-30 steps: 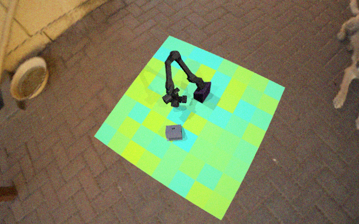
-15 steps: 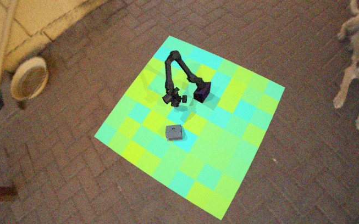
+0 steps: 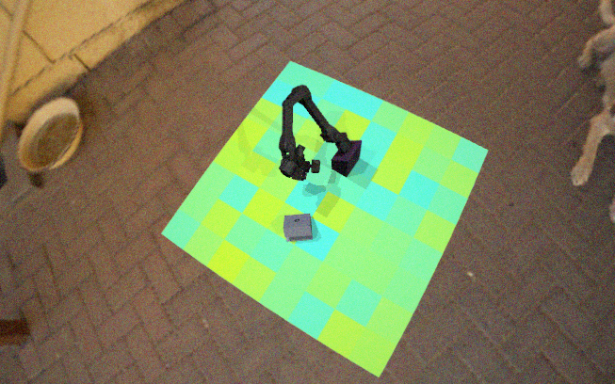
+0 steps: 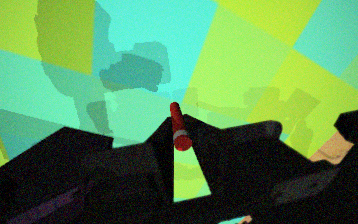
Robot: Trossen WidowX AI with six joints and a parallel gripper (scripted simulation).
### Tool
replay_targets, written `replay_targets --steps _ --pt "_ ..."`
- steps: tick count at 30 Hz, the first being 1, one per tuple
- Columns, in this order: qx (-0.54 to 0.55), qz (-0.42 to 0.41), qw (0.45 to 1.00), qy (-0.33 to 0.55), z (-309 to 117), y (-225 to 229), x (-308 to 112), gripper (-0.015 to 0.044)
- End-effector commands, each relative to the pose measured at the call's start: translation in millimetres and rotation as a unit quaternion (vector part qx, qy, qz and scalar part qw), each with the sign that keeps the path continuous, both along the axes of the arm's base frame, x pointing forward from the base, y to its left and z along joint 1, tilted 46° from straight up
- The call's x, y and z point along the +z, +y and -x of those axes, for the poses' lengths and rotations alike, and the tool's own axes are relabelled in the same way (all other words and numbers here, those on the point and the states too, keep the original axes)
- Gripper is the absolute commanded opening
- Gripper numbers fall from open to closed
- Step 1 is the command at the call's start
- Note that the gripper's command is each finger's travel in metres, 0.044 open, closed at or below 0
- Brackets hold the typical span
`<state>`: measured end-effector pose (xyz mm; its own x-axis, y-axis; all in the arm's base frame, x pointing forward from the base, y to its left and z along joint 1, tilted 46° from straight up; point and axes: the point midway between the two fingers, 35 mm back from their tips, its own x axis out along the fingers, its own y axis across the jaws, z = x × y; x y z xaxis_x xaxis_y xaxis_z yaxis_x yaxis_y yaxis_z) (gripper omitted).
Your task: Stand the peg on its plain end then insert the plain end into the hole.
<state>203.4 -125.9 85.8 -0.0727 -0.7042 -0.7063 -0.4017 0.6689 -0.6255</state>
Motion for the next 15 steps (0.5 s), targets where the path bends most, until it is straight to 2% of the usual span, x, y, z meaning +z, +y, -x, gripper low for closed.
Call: replay_targets --steps 1,15 --pt "0.000 0.003 1.000 -0.002 -1.5 8.9 8.7 0.0000" --pt "0.007 -0.024 0.999 -0.026 -14.1 21.2 8.6 0.0000"
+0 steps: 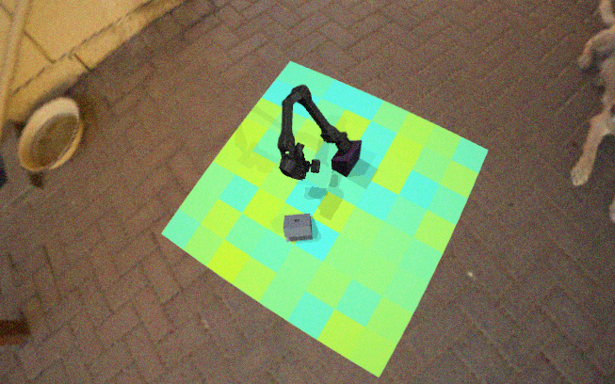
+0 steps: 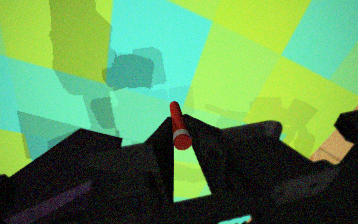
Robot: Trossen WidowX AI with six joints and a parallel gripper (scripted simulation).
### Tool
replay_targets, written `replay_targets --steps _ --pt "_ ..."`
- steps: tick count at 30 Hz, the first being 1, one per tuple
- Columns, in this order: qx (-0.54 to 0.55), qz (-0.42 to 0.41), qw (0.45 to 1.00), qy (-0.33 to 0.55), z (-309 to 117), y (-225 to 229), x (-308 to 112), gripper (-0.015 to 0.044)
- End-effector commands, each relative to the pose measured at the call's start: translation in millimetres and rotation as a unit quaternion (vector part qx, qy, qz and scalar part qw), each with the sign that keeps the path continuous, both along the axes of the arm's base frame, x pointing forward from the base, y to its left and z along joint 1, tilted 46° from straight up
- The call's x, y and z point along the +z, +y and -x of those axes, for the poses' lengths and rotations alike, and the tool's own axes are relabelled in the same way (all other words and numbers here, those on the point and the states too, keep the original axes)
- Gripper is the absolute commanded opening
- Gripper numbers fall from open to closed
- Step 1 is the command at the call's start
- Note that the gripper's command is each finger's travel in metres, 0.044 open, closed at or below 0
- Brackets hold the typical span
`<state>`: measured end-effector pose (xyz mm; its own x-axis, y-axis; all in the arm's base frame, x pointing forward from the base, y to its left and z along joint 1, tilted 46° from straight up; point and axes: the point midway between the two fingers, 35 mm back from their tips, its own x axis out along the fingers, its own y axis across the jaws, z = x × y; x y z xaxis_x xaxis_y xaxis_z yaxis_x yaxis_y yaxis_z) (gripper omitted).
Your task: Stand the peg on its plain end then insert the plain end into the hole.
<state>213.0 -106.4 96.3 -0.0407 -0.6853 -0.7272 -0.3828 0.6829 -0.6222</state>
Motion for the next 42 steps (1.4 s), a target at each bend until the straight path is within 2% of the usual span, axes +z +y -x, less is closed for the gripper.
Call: replay_targets --steps 1,42 --pt "0.005 -0.014 1.000 -0.010 -6.2 2.3 -2.8 0.0000" --pt "0.095 -0.144 0.972 -0.159 -89.1 25.7 -12.6 0.0000"
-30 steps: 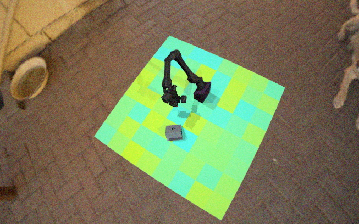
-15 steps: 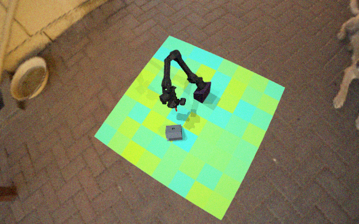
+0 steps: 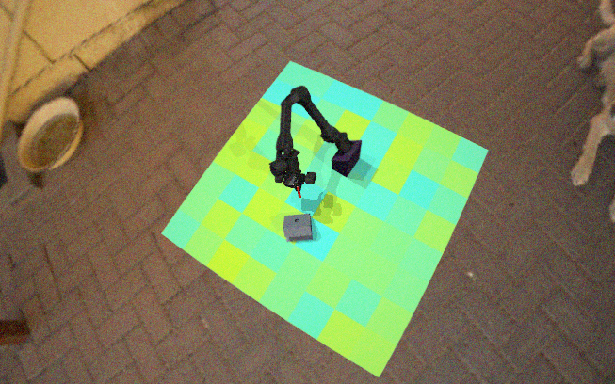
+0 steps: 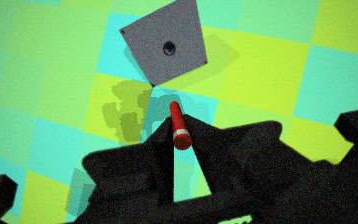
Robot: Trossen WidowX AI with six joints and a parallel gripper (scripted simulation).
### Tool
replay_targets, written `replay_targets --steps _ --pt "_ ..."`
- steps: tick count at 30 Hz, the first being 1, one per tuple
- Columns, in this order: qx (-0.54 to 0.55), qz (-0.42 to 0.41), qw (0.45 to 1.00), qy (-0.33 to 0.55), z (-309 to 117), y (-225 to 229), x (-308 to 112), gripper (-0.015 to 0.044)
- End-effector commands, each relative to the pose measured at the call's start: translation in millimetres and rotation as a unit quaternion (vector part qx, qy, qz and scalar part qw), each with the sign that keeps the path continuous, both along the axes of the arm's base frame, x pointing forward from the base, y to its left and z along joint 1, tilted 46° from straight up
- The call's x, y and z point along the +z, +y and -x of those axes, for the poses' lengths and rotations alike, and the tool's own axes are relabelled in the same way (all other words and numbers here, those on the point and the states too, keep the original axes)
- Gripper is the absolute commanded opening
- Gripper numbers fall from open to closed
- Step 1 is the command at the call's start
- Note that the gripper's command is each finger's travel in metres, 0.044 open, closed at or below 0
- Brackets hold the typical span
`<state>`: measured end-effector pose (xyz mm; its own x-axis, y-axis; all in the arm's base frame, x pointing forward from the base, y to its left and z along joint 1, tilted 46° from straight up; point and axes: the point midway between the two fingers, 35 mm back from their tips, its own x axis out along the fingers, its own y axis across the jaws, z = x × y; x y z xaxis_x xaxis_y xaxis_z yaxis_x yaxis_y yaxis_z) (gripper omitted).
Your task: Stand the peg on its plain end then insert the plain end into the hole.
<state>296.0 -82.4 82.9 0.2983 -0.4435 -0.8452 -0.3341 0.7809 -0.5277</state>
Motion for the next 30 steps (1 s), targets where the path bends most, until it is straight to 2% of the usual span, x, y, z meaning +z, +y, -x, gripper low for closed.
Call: replay_targets --steps 1,12,30 --pt "0.013 -0.009 1.000 -0.015 -8.2 2.3 1.2 0.0000" --pt "0.048 -0.032 0.996 -0.061 -31.6 8.3 7.0 0.0000" --pt "0.054 -0.036 0.995 -0.069 -47.6 3.7 -7.2 0.0000"
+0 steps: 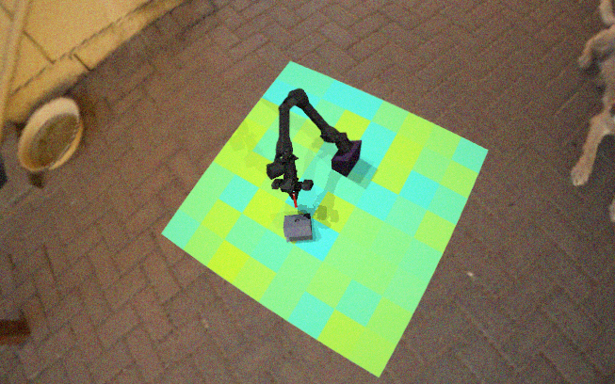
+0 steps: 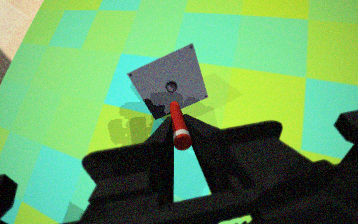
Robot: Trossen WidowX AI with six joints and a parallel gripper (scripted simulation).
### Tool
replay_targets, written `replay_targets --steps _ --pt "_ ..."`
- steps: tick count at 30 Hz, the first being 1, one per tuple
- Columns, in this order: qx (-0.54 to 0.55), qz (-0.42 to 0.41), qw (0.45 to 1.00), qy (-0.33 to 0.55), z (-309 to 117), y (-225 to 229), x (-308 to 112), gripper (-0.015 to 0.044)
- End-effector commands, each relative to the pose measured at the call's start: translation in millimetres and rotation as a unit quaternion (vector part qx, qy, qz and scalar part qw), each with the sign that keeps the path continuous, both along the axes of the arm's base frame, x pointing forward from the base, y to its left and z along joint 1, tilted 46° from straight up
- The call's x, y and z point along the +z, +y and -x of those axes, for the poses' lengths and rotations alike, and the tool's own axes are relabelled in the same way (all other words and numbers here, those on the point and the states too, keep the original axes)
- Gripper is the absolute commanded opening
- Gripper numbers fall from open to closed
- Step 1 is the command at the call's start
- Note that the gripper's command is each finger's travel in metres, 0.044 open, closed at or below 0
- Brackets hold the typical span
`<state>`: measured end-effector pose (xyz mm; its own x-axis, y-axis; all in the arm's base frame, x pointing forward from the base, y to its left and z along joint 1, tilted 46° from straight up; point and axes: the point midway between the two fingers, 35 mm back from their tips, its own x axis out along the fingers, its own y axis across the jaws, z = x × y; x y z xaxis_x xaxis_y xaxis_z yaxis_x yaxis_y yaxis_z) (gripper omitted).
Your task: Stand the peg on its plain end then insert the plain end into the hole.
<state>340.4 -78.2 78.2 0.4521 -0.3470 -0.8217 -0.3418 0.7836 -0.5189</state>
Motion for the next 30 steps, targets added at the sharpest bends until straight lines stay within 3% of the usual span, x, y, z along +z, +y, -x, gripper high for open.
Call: replay_targets --steps 1,30 --pt "0.004 -0.001 1.000 -0.002 -4.1 -0.8 -3.4 0.0000" --pt "0.014 -0.007 1.000 -0.018 -26.3 -10.8 -29.5 0.0000"
